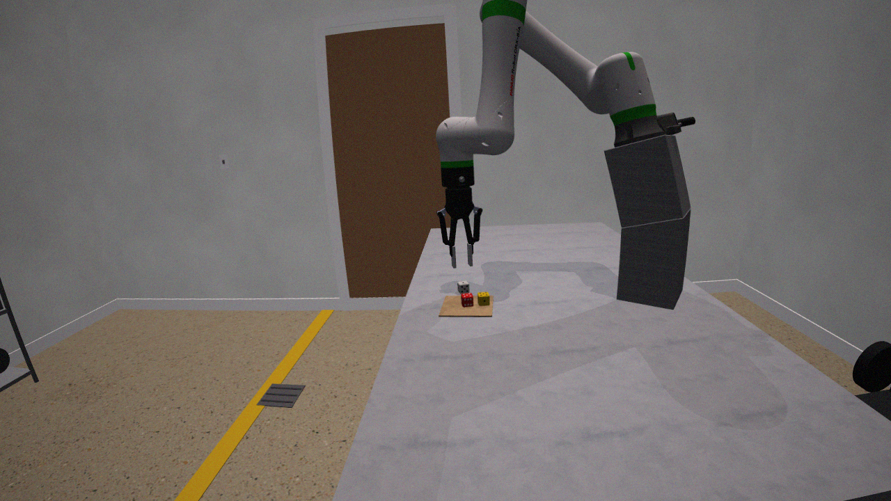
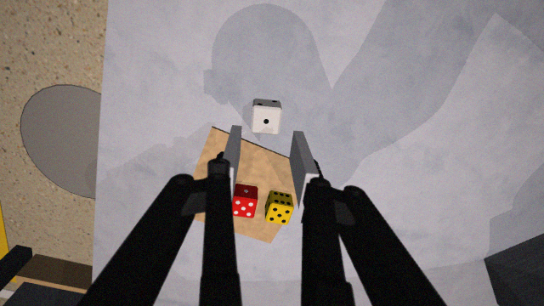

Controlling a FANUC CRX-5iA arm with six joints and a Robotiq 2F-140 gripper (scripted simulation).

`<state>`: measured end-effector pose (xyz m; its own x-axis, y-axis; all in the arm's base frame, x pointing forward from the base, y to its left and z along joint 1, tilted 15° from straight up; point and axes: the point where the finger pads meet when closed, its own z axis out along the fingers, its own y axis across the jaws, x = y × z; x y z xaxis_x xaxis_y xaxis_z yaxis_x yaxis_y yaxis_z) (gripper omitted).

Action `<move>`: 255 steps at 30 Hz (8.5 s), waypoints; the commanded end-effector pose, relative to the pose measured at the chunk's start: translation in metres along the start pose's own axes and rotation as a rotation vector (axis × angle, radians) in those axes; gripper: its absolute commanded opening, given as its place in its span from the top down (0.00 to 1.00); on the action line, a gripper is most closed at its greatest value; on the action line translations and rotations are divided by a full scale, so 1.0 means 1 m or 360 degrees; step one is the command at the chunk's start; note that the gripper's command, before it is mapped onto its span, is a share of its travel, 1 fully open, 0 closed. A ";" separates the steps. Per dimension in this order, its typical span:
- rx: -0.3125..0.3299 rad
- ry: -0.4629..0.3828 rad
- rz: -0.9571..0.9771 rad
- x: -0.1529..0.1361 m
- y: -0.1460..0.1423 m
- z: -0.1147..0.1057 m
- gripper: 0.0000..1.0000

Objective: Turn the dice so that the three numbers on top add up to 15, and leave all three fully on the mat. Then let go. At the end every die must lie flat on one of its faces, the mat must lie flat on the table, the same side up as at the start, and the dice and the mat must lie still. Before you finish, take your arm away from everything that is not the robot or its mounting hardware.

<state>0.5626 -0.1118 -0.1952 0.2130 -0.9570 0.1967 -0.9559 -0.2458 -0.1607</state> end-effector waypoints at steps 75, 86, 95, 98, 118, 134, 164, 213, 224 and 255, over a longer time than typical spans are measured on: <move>0.0003 0.0003 0.0000 0.000 0.001 0.043 0.72; 0.0003 0.0003 0.0000 0.000 0.001 0.044 0.72; 0.0003 0.0003 0.0000 0.000 0.001 0.052 0.72; 0.0003 0.0003 0.0000 0.000 0.001 0.058 0.72; 0.0003 0.0003 0.0000 0.000 0.001 0.078 0.72; 0.0003 0.0003 0.0000 0.000 0.001 0.078 0.72; 0.0003 0.0003 0.0000 0.000 0.001 0.078 0.84; 0.0003 0.0003 0.0000 0.000 0.001 0.016 0.84; 0.0003 0.0003 0.0000 0.000 0.001 -0.014 0.84; 0.0000 -0.0001 -0.0537 -0.024 -0.008 -0.020 0.84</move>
<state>0.5602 -0.0870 -0.1787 0.4684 -0.8457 0.2558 -0.8542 -0.5074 -0.1134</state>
